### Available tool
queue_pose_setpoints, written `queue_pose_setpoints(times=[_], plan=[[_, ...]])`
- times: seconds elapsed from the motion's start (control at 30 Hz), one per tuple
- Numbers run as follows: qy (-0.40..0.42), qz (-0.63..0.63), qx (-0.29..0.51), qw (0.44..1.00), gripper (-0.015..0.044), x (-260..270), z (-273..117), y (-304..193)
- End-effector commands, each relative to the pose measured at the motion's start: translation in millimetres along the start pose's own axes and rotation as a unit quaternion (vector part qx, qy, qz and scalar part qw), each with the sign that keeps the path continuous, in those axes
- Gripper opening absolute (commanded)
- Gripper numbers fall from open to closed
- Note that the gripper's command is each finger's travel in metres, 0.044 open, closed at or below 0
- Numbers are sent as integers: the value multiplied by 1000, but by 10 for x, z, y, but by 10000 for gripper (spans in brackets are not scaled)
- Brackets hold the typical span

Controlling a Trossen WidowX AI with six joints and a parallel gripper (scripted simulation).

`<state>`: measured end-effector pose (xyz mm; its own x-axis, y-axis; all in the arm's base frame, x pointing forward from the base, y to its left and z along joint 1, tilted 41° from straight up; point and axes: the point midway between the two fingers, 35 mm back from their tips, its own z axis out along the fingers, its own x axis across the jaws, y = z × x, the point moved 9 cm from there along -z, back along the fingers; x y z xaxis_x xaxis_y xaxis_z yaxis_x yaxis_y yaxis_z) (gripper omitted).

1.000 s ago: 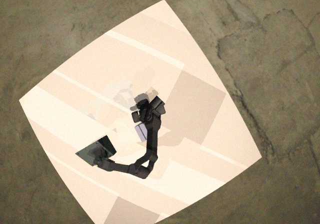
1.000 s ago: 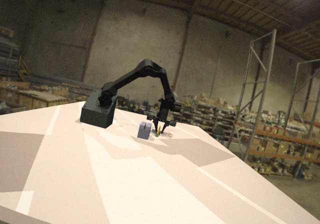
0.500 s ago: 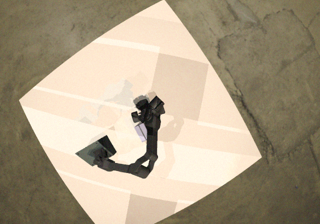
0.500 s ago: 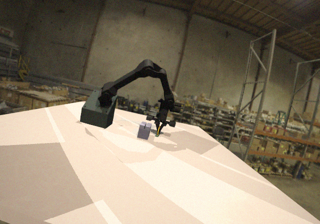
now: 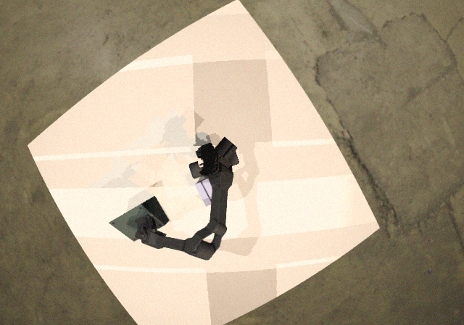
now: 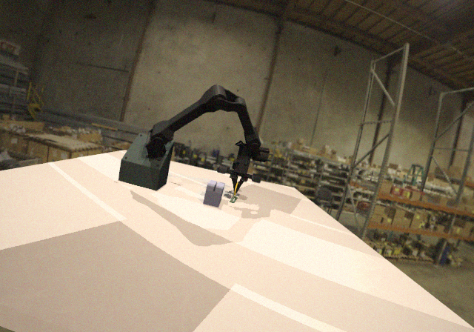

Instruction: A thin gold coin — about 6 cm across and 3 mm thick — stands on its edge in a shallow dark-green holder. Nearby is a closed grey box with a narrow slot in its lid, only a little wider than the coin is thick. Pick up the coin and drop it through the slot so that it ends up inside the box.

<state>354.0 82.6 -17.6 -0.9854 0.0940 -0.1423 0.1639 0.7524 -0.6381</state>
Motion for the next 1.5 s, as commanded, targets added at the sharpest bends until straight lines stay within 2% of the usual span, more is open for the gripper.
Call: queue_pose_setpoints(times=[0.0,0.77,1.07,1.47], plan=[[-2,6,-4,1000,0,-29,-118,-8],[-2,6,-4,1000,0,-3,-701,-26],[-2,-68,-4,998,0,-64,-728,-4],[-2,-72,-4,997,0,7,-744,-148]])
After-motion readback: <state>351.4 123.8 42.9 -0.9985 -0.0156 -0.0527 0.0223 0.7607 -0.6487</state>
